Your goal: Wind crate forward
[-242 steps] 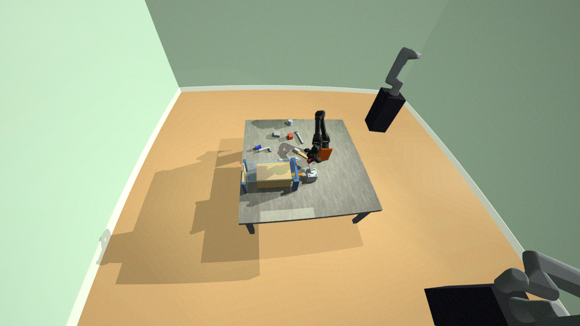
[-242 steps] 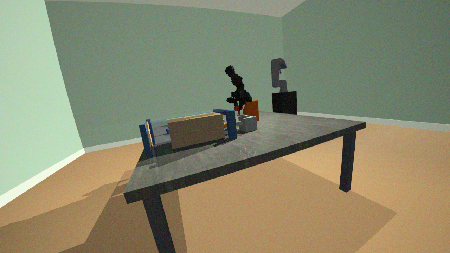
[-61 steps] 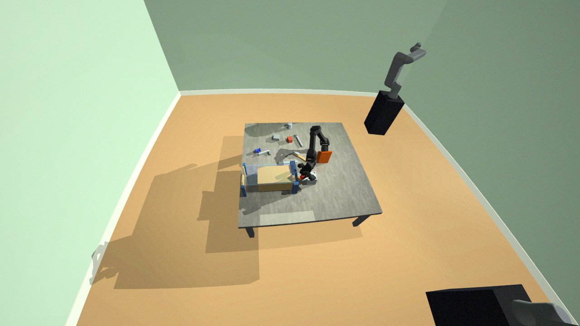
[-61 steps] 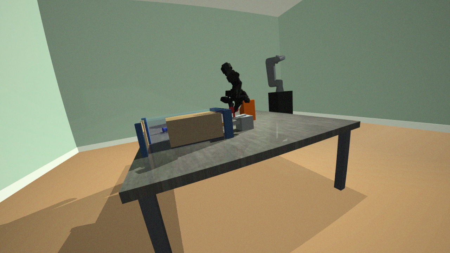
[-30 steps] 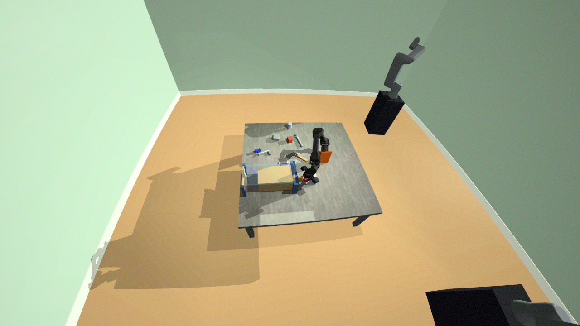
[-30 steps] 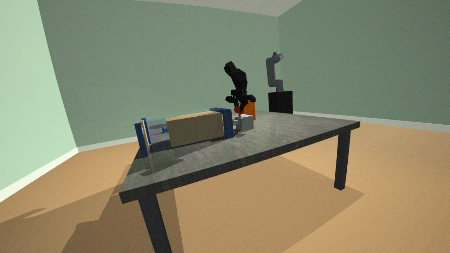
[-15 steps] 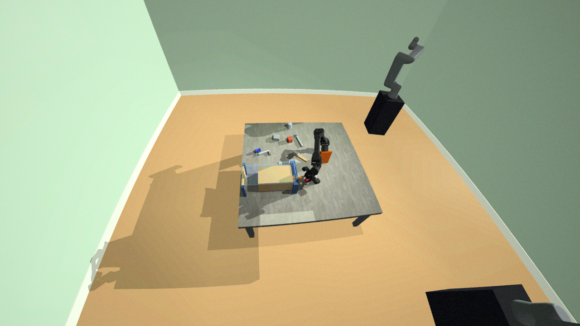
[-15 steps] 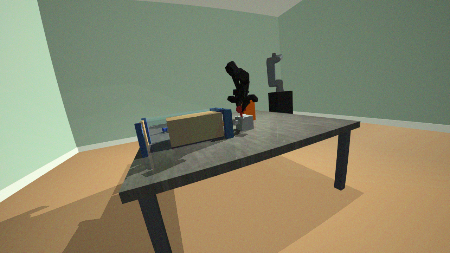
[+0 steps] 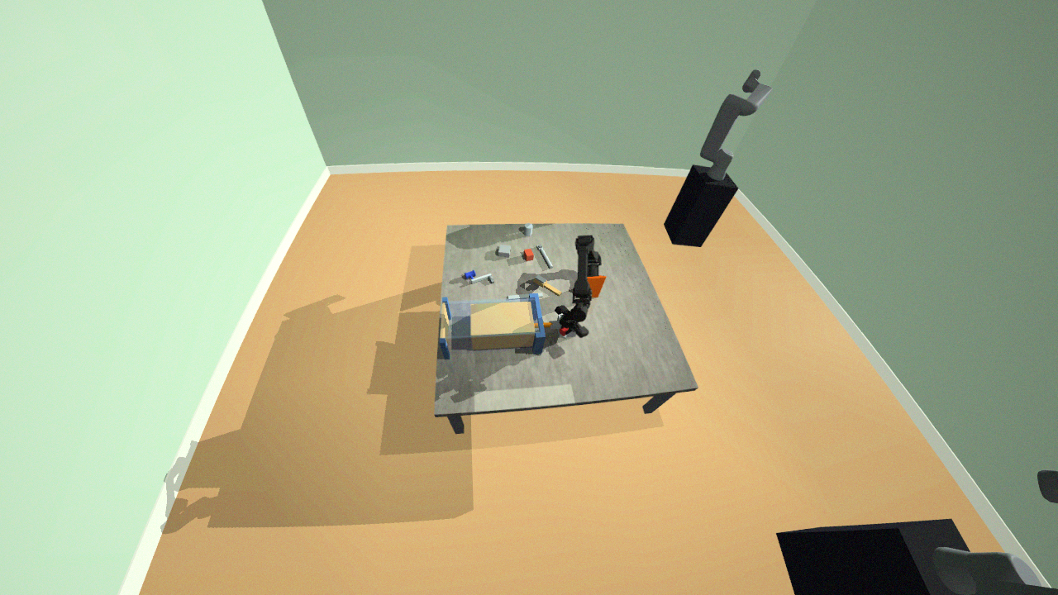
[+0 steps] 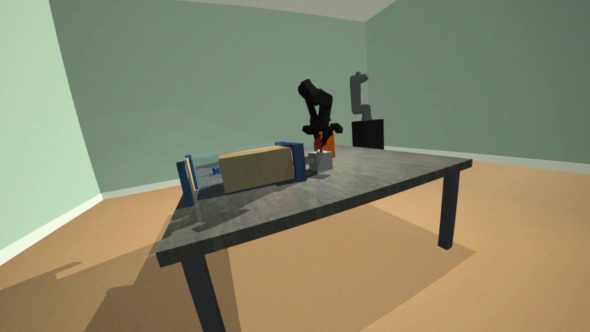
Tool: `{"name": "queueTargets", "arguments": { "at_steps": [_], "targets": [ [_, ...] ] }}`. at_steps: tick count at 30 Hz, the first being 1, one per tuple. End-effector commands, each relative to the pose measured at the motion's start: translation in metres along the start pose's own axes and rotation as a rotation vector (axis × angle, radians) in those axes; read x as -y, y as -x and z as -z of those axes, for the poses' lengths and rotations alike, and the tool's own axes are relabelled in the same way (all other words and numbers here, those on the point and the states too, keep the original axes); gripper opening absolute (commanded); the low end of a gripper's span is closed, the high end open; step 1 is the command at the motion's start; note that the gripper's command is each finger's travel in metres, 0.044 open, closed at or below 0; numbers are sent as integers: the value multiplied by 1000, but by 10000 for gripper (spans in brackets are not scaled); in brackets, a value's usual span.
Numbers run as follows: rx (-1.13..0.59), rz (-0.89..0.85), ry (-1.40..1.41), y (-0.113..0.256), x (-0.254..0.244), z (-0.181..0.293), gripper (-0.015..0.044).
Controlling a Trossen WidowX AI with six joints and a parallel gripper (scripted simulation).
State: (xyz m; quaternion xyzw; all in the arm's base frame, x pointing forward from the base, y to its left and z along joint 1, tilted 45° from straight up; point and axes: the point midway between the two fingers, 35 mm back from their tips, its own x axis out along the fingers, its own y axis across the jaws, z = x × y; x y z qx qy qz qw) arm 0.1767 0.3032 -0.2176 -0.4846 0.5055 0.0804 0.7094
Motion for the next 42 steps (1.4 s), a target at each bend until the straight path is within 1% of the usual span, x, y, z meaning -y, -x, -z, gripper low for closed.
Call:
{"name": "queueTargets", "arguments": {
  "at_steps": [1,42],
  "targets": [
    [-20,-24,21,3,-14,12,0],
    [-22,-27,22,21,-39,46,0]
  ]
}}
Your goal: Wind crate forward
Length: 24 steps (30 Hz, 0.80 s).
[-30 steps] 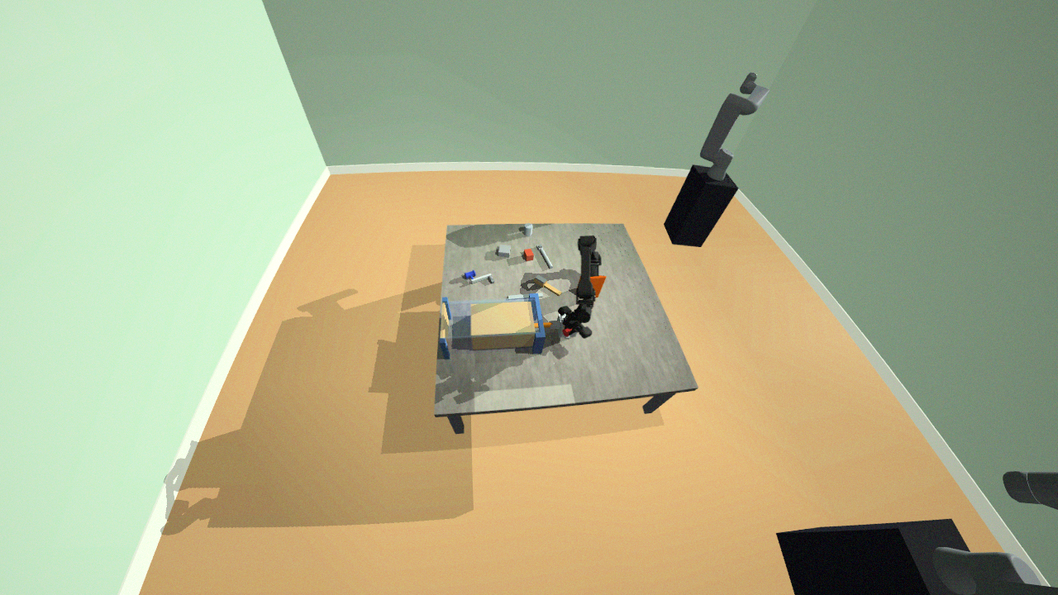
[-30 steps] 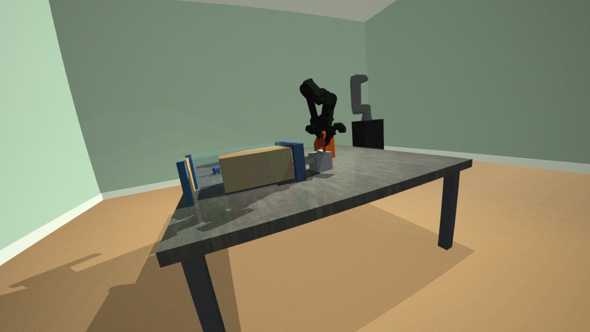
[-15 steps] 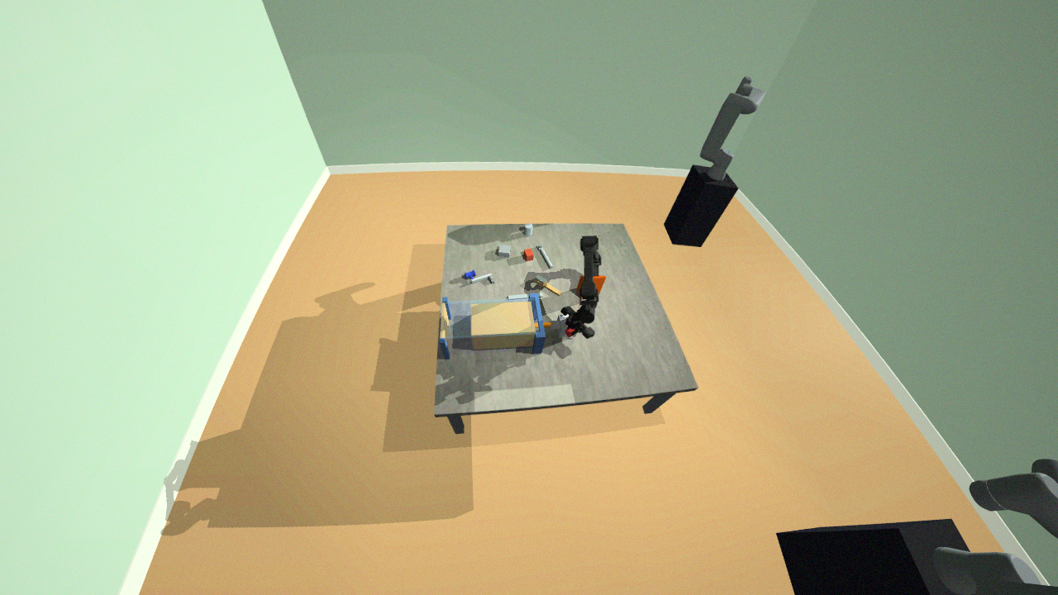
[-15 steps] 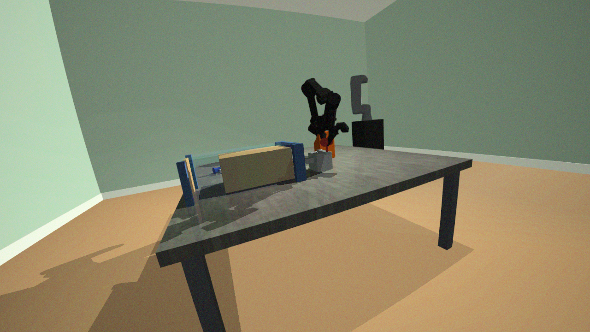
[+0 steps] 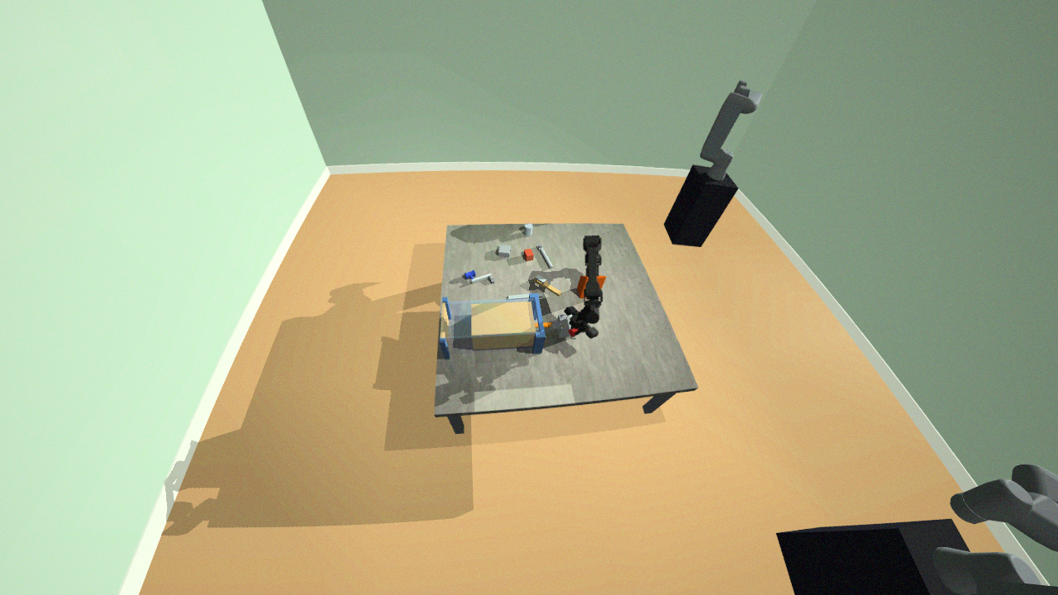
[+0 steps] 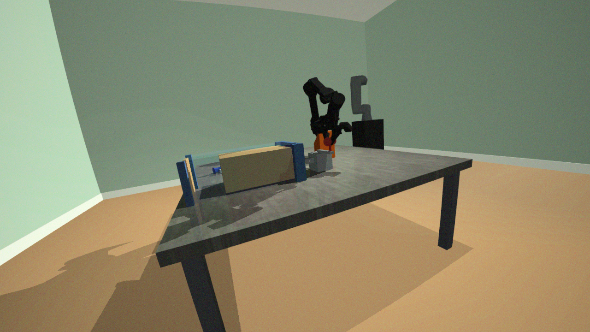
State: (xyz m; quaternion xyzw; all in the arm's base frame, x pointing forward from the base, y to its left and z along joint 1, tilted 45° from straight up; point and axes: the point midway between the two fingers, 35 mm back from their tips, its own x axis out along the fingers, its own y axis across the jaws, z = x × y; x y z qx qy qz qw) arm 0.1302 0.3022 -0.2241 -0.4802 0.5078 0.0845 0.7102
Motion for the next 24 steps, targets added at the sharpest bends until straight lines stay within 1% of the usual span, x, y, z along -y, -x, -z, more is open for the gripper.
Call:
{"name": "queueTargets", "arguments": {
  "at_steps": [1,24],
  "targets": [
    [-24,-15,25,5,-8,16,0],
    [-25,-17,26,16,-14,39,0]
  ]
}}
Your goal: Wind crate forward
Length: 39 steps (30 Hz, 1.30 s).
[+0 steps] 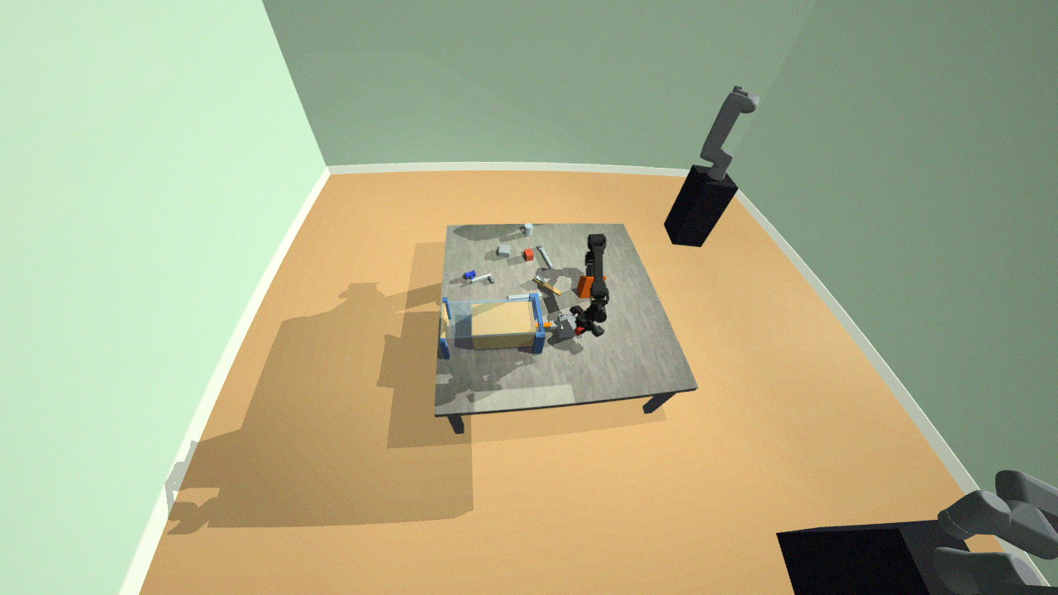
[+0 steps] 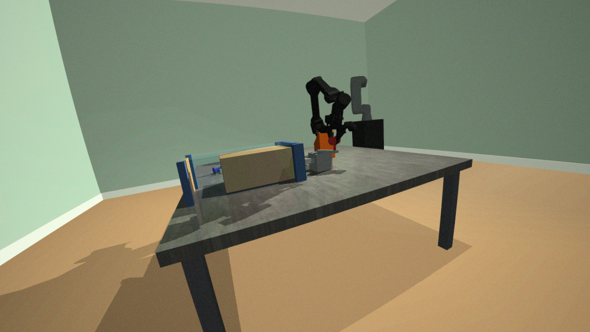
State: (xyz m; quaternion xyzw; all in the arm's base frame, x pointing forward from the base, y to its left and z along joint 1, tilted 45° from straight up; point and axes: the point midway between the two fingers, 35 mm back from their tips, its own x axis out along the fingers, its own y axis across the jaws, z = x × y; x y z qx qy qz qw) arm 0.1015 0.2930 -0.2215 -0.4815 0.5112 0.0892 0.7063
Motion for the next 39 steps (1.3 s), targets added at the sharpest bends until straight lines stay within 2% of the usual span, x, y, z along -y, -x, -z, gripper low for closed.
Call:
{"name": "queueTargets", "arguments": {
  "at_steps": [1,39],
  "targets": [
    [-21,-7,16,4,-3,14,0],
    [-24,-8,19,22,1,52,0]
  ]
}}
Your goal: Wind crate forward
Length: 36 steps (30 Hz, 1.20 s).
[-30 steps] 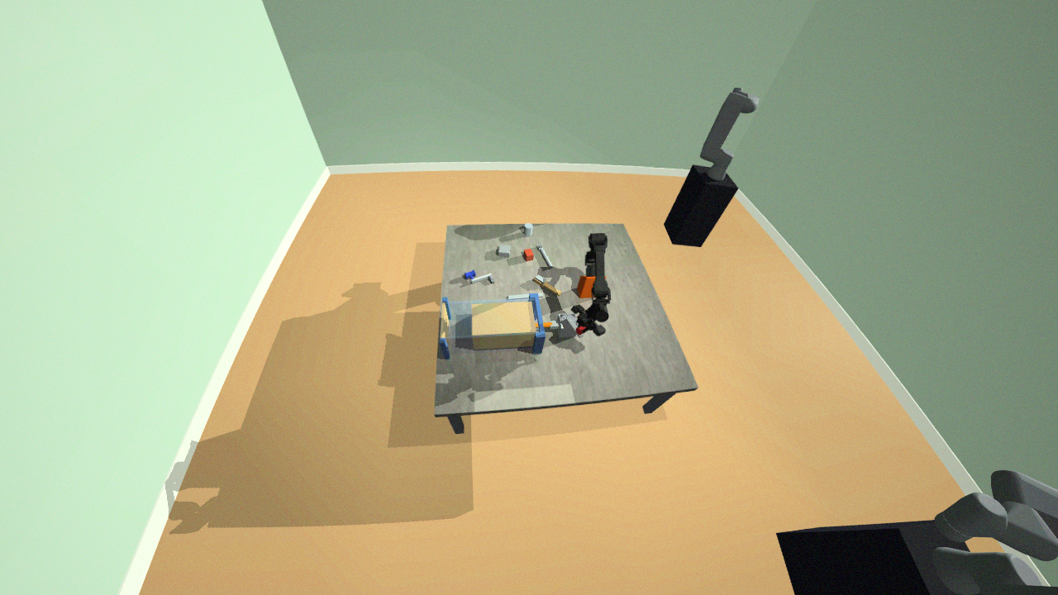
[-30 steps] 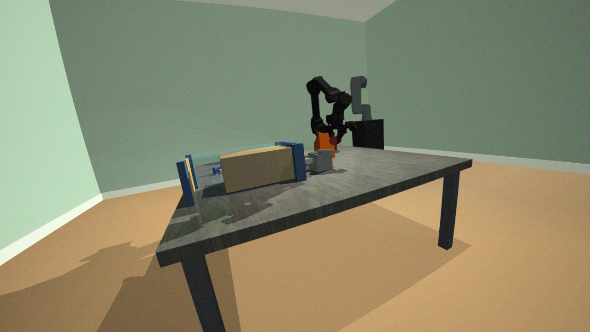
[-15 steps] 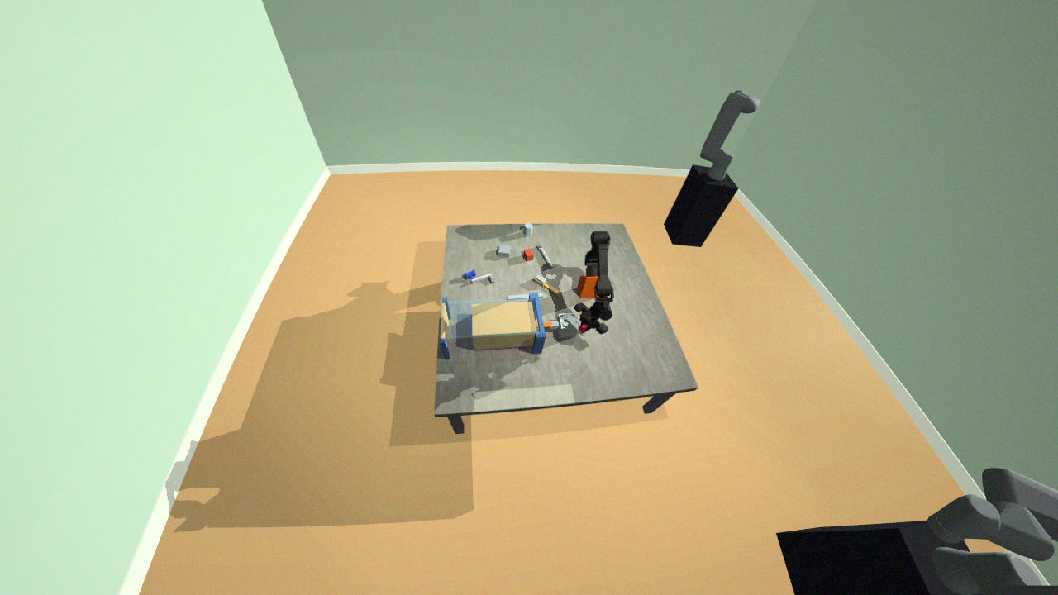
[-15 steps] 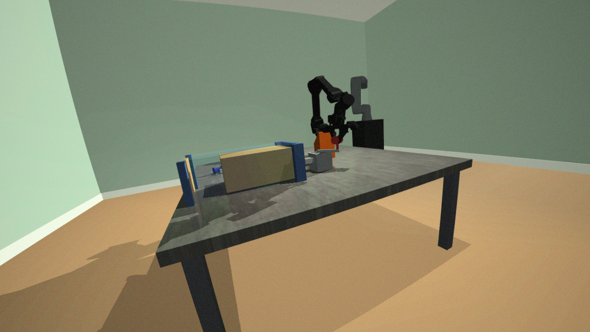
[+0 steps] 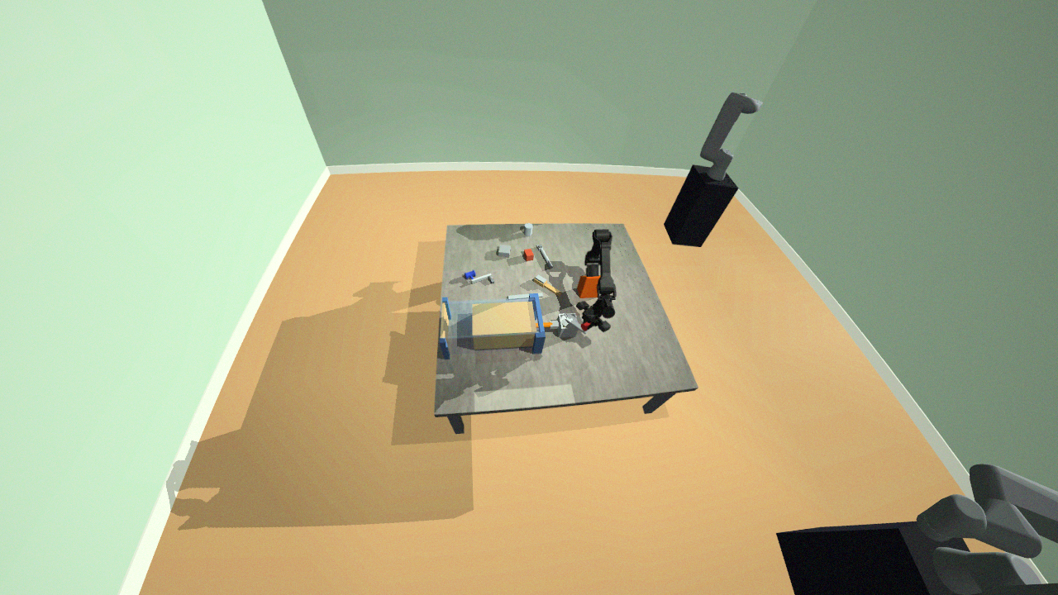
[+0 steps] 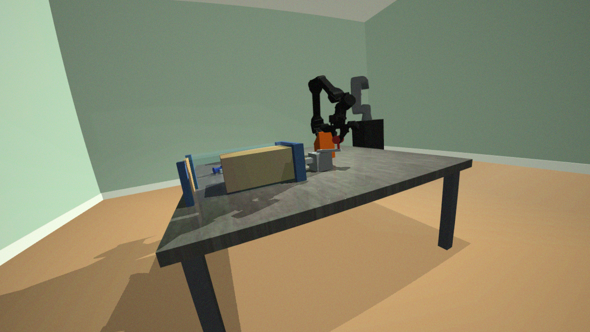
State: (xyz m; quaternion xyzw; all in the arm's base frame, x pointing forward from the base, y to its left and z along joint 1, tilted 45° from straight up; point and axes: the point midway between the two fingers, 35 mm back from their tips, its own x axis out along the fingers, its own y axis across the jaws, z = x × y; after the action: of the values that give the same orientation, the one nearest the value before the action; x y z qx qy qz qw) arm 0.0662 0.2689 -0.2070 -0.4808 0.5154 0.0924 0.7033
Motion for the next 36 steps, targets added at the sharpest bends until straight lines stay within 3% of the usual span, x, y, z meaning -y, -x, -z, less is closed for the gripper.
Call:
{"name": "queueTargets", "arguments": {
  "at_steps": [1,36],
  "targets": [
    [-18,2,14,3,2,13,0],
    [-21,2,16,17,21,43,0]
  ]
}}
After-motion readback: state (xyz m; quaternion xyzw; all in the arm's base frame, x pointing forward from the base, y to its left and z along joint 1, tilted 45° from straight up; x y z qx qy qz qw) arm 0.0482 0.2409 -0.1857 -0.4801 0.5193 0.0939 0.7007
